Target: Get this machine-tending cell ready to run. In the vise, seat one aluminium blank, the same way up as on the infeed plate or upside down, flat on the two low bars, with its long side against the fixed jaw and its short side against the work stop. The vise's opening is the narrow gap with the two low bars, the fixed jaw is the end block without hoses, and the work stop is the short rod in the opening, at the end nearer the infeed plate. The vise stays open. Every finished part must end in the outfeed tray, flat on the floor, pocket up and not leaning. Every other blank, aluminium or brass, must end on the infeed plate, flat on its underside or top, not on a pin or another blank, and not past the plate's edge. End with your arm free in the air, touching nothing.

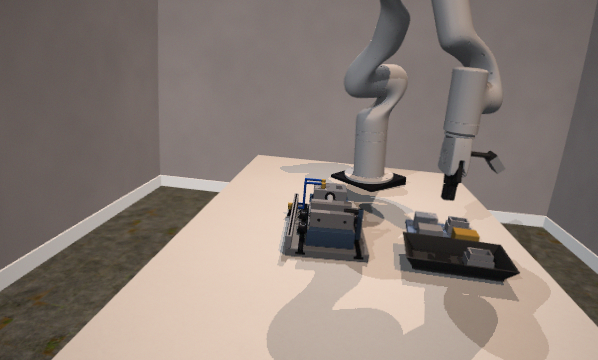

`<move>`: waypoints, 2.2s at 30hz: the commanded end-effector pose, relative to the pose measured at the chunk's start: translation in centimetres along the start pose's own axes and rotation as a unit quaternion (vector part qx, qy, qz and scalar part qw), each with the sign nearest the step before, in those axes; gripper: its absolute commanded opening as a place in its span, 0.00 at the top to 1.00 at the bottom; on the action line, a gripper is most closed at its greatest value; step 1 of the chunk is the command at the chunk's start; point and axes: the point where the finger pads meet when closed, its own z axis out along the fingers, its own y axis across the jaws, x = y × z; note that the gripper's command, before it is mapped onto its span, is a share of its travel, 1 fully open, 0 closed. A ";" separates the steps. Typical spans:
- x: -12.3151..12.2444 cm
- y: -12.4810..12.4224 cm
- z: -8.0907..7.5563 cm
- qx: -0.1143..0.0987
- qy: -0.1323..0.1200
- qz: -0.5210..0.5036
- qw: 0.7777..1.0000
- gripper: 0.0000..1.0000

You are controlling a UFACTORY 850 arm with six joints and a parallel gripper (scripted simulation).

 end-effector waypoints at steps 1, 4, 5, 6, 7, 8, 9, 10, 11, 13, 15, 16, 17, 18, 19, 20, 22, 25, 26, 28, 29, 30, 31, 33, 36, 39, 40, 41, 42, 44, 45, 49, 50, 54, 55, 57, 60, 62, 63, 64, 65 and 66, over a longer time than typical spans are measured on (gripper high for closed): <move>0.0 0.1 -0.1 -0.001 0.000 0.000 1.000 1.00; 0.0 0.1 -0.1 -0.001 0.000 0.000 1.000 1.00; 0.0 0.1 -0.1 -0.001 0.000 0.000 1.000 1.00; 0.0 0.1 -0.1 -0.001 0.000 0.000 1.000 1.00; 0.0 0.1 -0.1 -0.001 0.000 0.000 1.000 1.00; 0.0 0.1 -0.1 -0.001 0.000 0.000 1.000 1.00; 0.0 0.1 -0.1 -0.001 0.000 0.000 1.000 1.00; 0.0 0.1 -0.1 -0.001 0.000 0.000 1.000 1.00; 0.0 0.1 -0.1 -0.001 0.000 0.000 1.000 1.00; 0.0 0.1 -0.1 -0.001 0.000 0.000 1.000 1.00; 0.0 0.1 -0.1 -0.001 0.000 0.000 1.000 1.00; 0.0 0.1 -0.1 -0.001 0.000 0.000 1.000 1.00; 0.0 0.1 -0.1 -0.001 0.000 0.000 1.000 1.00; 0.0 0.1 -0.1 -0.001 0.000 0.000 1.000 1.00; 0.0 0.1 -0.1 -0.001 0.000 0.000 1.000 1.00; 0.0 0.1 -0.1 -0.001 0.000 0.000 1.000 1.00; 0.0 0.1 -0.1 -0.001 0.000 0.000 1.000 1.00; 0.0 0.1 -0.1 -0.001 0.000 0.000 1.000 1.00; 0.0 0.1 -0.1 -0.001 0.000 0.000 1.000 1.00; 0.0 0.1 -0.1 -0.001 0.000 0.000 1.000 1.00; 0.0 0.1 -0.1 -0.001 0.000 0.000 1.000 1.00; 0.0 0.1 -0.1 -0.001 0.000 0.000 1.000 1.00; 0.0 0.1 -0.2 -0.001 0.000 0.000 1.000 1.00; 0.0 0.1 -0.3 -0.001 0.000 0.000 1.000 1.00; 0.0 0.1 -0.6 -0.001 0.000 0.000 1.000 1.00; 0.0 0.1 -0.9 -0.001 0.000 0.000 1.000 1.00; 0.0 0.1 -0.9 -0.001 0.000 0.000 1.000 1.00; 0.0 0.1 -1.1 -0.001 0.000 0.000 1.000 1.00; 0.0 0.1 -1.3 -0.001 0.000 0.000 1.000 1.00; 0.0 0.1 -1.8 -0.001 0.000 0.000 1.000 1.00; 0.0 0.1 -2.0 -0.001 0.000 0.000 1.000 1.00; 0.0 0.1 -3.1 -0.001 0.000 0.000 1.000 1.00; 0.0 0.1 -3.4 -0.001 0.000 0.000 1.000 1.00; 0.0 0.1 -4.6 -0.001 0.000 0.000 1.000 1.00; 0.0 0.1 -4.8 -0.001 0.000 0.000 1.000 1.00; 0.0 0.1 -4.8 -0.001 0.000 0.000 1.000 1.00; 0.0 0.1 -5.6 -0.001 0.000 0.000 1.000 1.00; 0.0 0.1 -6.0 -0.001 0.000 0.000 1.000 1.00; 0.0 0.1 -6.2 -0.001 0.000 0.000 1.000 1.00; 0.0 0.1 -6.3 -0.001 0.000 0.000 1.000 1.00; 0.0 0.1 -6.5 -0.001 0.000 0.000 1.000 1.00; 0.0 0.1 -6.6 -0.001 0.000 0.000 1.000 1.00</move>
